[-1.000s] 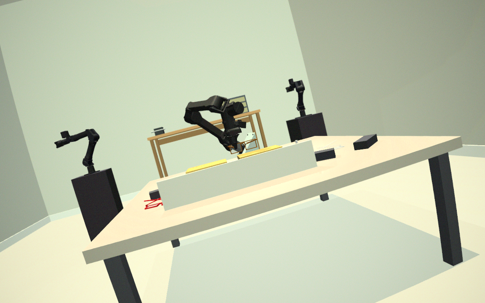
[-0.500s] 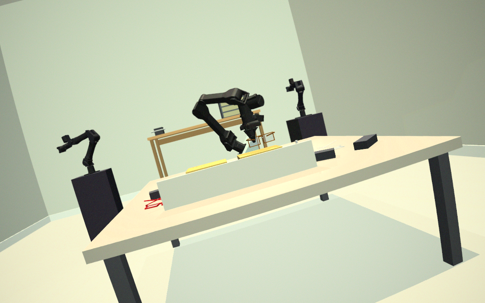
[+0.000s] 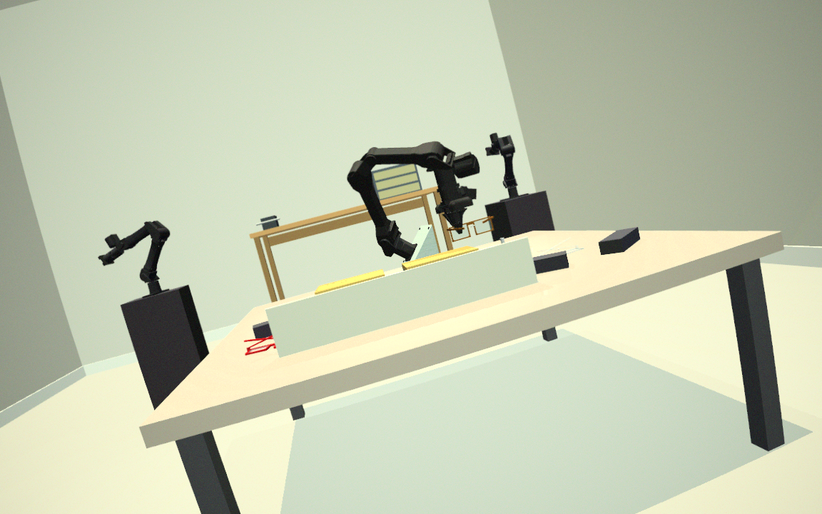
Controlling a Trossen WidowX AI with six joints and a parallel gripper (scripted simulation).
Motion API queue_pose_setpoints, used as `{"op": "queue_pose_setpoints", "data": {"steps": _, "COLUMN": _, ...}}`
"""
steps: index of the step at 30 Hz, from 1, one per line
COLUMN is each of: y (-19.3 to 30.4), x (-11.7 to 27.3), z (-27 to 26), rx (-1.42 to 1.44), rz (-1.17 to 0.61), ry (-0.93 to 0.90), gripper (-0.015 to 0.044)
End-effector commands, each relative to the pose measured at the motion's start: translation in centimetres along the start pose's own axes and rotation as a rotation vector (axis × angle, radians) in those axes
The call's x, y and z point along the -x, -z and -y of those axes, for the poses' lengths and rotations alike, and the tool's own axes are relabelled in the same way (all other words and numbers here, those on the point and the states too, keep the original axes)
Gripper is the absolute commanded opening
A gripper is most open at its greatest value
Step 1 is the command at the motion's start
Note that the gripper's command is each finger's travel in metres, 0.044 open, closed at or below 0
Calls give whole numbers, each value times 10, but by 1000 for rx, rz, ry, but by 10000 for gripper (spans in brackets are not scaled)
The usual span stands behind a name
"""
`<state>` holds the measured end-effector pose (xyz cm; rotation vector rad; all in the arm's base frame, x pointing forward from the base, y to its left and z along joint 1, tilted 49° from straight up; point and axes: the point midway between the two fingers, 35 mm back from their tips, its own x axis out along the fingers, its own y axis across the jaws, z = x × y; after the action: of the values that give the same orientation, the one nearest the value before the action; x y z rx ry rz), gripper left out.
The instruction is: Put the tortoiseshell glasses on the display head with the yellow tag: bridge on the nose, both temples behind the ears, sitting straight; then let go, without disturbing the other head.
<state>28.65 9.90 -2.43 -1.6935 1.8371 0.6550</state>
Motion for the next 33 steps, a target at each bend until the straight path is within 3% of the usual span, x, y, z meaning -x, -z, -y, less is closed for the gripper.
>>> {"op": "queue_pose_setpoints", "data": {"steps": 1, "y": -32, "x": -5, "z": -13, "rx": -6, "rz": -6, "ry": -6, "gripper": 0}}
{"op": "queue_pose_setpoints", "data": {"steps": 18, "y": -53, "x": -12, "z": -24, "rx": -9, "rz": -15, "ry": -7, "gripper": 0}}
{"op": "queue_pose_setpoints", "data": {"steps": 33, "y": -52, "x": -70, "z": -24, "rx": -10, "rz": -17, "ry": -6, "gripper": 0}}
